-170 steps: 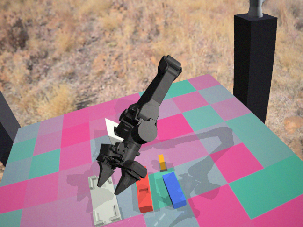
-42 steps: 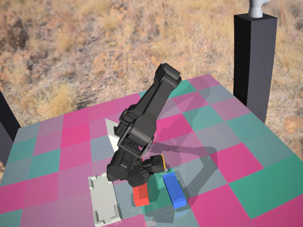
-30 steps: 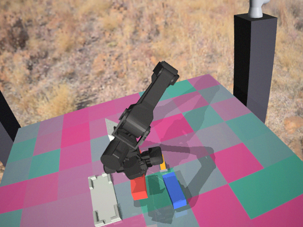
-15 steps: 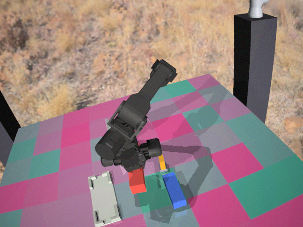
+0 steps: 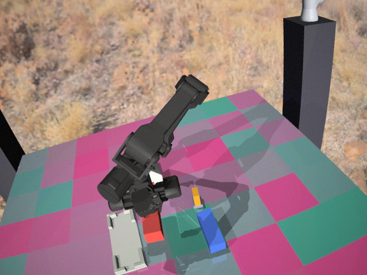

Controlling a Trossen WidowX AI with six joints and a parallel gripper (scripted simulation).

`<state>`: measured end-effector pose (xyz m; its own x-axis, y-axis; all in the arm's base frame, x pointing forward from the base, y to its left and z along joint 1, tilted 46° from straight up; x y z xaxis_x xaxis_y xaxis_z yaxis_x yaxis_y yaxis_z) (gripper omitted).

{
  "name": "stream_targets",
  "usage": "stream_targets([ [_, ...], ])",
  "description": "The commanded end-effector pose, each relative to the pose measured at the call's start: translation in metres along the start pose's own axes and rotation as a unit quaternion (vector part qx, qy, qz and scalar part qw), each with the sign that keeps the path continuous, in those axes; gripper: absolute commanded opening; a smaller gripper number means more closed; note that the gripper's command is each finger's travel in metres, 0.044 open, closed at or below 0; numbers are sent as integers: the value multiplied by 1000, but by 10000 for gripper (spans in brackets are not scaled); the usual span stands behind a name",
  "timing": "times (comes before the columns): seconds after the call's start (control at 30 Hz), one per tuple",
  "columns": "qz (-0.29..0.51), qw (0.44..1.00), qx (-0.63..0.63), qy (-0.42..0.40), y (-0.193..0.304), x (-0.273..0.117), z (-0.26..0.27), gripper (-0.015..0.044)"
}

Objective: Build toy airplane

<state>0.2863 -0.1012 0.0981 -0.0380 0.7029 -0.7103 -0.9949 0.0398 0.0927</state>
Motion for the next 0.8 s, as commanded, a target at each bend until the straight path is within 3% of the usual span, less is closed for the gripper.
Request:
stream_targets([
  [0.0, 0, 1000, -5, 1, -1, 5, -15, 0],
  [0.77, -1, 999, -42, 2, 0, 35, -83, 0],
])
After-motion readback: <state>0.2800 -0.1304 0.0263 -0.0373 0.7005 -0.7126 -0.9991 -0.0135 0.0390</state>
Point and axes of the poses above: the point midway between the two fingers, 35 mm back from their tips, its own x axis out along the fingers, its own z axis across the jaws, y = z × x, the point moved 8 cm from there along -x, back along the fingers, and after that the axes turned 4 degrees about x, right-handed, at the moved point
